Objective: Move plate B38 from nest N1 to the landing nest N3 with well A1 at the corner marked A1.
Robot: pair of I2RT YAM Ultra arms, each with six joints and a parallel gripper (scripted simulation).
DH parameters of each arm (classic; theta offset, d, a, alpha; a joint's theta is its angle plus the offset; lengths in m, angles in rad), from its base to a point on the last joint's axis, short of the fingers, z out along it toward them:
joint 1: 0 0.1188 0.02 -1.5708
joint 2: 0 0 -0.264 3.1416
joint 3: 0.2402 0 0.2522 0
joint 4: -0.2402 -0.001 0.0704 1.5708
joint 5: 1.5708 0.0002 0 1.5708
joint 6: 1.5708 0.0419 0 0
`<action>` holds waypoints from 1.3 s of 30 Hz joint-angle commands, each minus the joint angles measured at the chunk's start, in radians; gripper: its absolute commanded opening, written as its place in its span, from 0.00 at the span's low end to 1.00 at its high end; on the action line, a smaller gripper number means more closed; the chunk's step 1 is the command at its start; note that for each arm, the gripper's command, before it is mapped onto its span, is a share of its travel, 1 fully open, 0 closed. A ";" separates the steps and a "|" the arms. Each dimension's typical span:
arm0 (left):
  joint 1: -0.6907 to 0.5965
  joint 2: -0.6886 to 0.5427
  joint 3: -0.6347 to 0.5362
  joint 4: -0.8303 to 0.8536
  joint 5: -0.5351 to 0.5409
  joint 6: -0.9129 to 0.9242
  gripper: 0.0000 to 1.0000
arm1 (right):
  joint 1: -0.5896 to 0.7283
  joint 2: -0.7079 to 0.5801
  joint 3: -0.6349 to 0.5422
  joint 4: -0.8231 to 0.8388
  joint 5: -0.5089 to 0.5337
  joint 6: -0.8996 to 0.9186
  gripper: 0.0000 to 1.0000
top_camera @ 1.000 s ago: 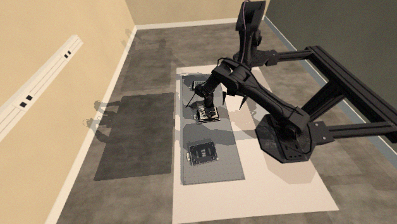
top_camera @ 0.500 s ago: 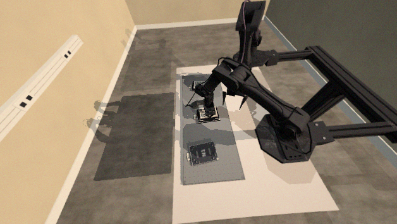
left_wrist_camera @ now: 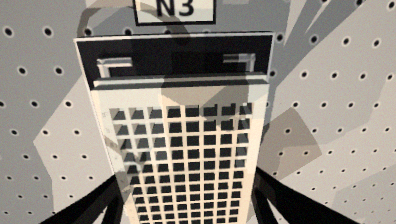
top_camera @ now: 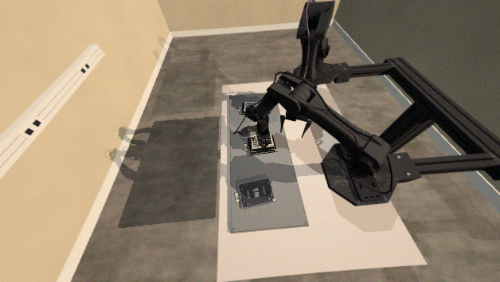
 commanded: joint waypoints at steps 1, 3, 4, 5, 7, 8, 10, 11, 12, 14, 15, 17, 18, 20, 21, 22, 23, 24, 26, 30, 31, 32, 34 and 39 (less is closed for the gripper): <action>0.002 -0.003 0.004 -0.002 -0.001 0.000 0.82 | 0.003 -0.027 -0.009 0.003 -0.008 -0.006 1.00; 0.005 0.006 0.014 0.002 -0.002 0.004 0.82 | 0.003 -0.027 -0.009 0.003 -0.008 -0.006 1.00; 0.007 0.010 0.018 0.008 -0.008 0.007 0.82 | 0.003 -0.027 -0.009 0.003 -0.008 -0.006 1.00; 0.007 0.010 0.018 0.008 -0.008 0.007 0.82 | 0.003 -0.027 -0.009 0.003 -0.008 -0.006 1.00; 0.009 0.014 0.024 0.011 -0.008 0.010 0.82 | 0.003 -0.027 -0.009 0.003 -0.008 -0.006 1.00; 0.010 0.021 0.030 0.019 -0.010 0.011 0.82 | 0.003 -0.027 -0.009 0.003 -0.008 -0.006 1.00; 0.012 0.035 0.042 0.025 -0.012 0.013 0.82 | 0.003 -0.027 -0.009 0.003 -0.008 -0.006 1.00; 0.013 0.040 0.046 0.027 -0.012 0.014 0.82 | 0.003 -0.027 -0.009 0.003 -0.008 -0.006 1.00; 0.014 0.048 0.052 0.030 -0.013 0.014 0.82 | 0.003 -0.027 -0.009 0.003 -0.008 -0.006 1.00; 0.016 0.065 0.066 0.037 -0.013 0.016 0.82 | 0.003 -0.027 -0.009 0.003 -0.008 -0.006 1.00; 0.017 0.074 0.073 0.041 -0.013 0.016 0.82 | 0.003 -0.027 -0.009 0.003 -0.008 -0.006 1.00; 0.019 0.088 0.078 0.051 -0.003 0.017 0.82 | 0.003 -0.027 -0.009 0.003 -0.008 -0.006 1.00; 0.020 0.095 0.069 0.057 -0.003 0.015 0.82 | 0.003 -0.027 -0.009 0.003 -0.008 -0.006 1.00; 0.019 0.105 0.067 0.068 -0.015 0.009 0.82 | 0.003 -0.027 -0.009 0.003 -0.008 -0.006 1.00; 0.017 0.108 0.080 0.068 -0.014 0.009 0.82 | 0.003 -0.027 -0.009 0.003 -0.008 -0.006 1.00; 0.017 0.108 0.080 0.068 -0.014 0.009 0.82 | 0.003 -0.027 -0.009 0.003 -0.008 -0.006 1.00; 0.017 0.108 0.080 0.068 -0.014 0.009 0.82 | 0.003 -0.027 -0.009 0.003 -0.008 -0.006 1.00; 0.019 0.110 0.082 0.068 -0.005 0.009 0.82 | 0.003 -0.027 -0.009 0.003 -0.008 -0.006 1.00; 0.020 0.111 0.081 0.069 -0.005 0.009 0.82 | 0.003 -0.027 -0.009 0.003 -0.008 -0.006 1.00; 0.012 0.086 0.043 0.067 -0.005 0.003 0.82 | 0.003 -0.027 -0.009 0.003 -0.008 -0.006 1.00; 0.012 0.086 0.043 0.067 -0.005 0.003 0.94 | 0.003 -0.027 -0.009 0.003 -0.008 -0.006 1.00; 0.012 0.086 0.043 0.067 -0.005 0.003 1.00 | 0.003 -0.027 -0.009 0.003 -0.008 -0.006 1.00; 0.000 0.078 0.035 0.047 -0.013 -0.004 1.00 | 0.003 -0.027 -0.009 0.003 -0.008 -0.006 1.00; -0.010 0.053 0.018 0.050 0.000 -0.010 1.00 | 0.003 -0.027 -0.009 0.003 -0.008 -0.006 1.00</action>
